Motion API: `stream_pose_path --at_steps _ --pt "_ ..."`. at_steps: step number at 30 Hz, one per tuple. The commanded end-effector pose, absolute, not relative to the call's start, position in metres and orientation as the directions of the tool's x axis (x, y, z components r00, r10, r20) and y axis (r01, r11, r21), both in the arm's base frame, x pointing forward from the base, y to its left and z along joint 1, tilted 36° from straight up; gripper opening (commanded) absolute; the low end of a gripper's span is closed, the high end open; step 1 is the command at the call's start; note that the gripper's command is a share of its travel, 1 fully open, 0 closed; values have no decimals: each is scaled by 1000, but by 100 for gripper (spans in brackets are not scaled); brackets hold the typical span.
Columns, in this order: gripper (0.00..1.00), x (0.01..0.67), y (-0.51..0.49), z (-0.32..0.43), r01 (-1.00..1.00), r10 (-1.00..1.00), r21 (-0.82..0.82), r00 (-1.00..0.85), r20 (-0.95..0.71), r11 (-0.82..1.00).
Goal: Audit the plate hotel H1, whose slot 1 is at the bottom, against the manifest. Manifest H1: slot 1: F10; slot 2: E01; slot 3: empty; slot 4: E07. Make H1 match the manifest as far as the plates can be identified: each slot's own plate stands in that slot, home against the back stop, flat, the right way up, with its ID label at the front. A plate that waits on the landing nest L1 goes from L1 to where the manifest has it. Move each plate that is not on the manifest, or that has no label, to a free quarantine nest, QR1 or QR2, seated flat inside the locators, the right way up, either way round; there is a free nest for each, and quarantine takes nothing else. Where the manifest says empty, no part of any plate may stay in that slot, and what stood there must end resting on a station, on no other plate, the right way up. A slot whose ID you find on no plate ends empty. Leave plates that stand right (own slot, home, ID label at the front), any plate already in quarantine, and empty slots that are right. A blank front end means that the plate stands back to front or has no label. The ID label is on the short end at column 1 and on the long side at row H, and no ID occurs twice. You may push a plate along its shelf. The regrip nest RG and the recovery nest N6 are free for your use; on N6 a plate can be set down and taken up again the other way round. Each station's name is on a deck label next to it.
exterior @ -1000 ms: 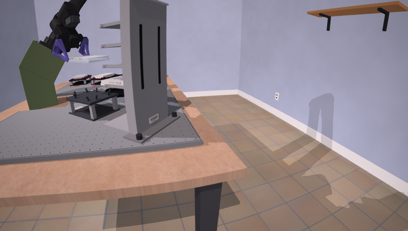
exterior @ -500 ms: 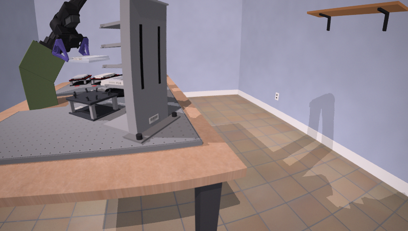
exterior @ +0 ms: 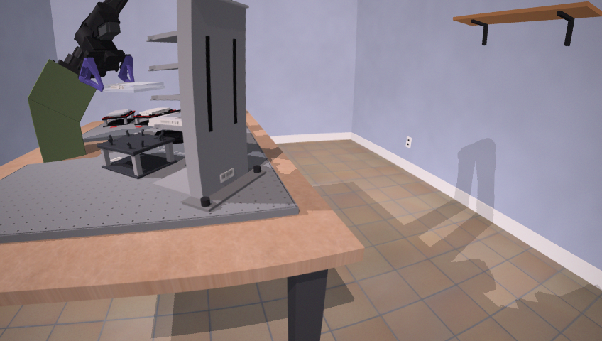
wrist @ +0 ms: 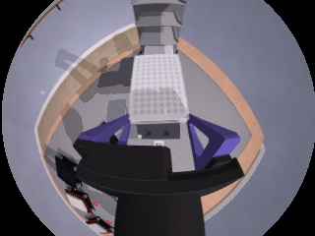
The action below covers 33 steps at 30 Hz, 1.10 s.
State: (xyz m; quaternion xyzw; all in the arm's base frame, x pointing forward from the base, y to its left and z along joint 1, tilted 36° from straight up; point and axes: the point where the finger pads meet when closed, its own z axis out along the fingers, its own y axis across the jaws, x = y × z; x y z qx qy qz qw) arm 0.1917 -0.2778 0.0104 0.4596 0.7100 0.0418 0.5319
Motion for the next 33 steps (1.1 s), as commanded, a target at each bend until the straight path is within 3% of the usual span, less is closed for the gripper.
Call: stream_pose_path --at_steps 1,33 --pt "86 199 -290 15 602 687 546 -7 -726 583" --pt "86 212 -317 27 606 674 538 3 -738 586"
